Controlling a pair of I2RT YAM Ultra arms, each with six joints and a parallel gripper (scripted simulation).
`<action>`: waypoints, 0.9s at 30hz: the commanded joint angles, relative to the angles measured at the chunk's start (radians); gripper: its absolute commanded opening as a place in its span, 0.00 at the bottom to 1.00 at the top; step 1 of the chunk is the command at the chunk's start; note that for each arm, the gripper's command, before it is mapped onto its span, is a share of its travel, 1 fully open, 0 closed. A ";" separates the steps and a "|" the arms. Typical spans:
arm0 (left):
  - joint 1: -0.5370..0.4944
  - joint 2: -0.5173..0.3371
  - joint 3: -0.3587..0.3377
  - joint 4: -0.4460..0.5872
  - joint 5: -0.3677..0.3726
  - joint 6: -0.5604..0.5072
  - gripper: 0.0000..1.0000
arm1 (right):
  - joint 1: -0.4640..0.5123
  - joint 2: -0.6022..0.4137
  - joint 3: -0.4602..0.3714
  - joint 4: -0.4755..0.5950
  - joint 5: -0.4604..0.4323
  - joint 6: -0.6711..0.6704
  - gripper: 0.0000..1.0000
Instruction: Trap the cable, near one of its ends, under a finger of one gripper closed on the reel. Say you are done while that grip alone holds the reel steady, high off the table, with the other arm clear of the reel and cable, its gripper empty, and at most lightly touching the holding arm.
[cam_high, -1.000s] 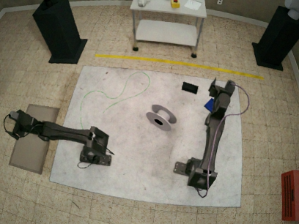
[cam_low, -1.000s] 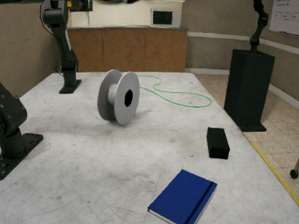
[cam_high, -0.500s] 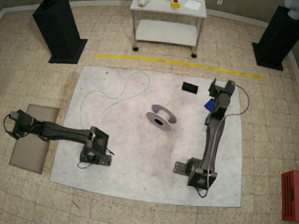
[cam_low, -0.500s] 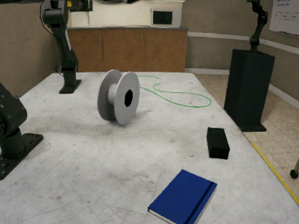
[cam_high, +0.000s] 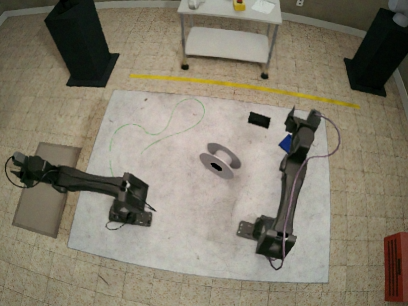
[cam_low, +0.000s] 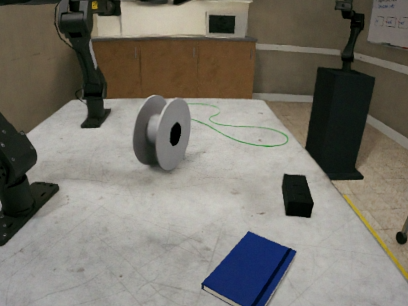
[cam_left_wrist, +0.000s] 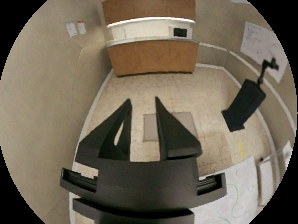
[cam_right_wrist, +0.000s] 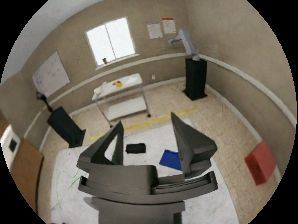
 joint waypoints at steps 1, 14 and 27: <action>-0.015 0.007 -0.001 0.015 -0.010 0.006 0.30 | -0.012 -0.030 0.038 0.016 0.011 0.003 0.75; -0.328 -0.005 -0.006 0.008 0.012 0.007 0.30 | -0.012 -0.030 0.038 0.016 0.011 0.003 0.75; -0.851 -0.004 -0.005 0.009 0.004 0.004 0.30 | -0.012 -0.030 0.038 0.016 0.011 0.003 0.75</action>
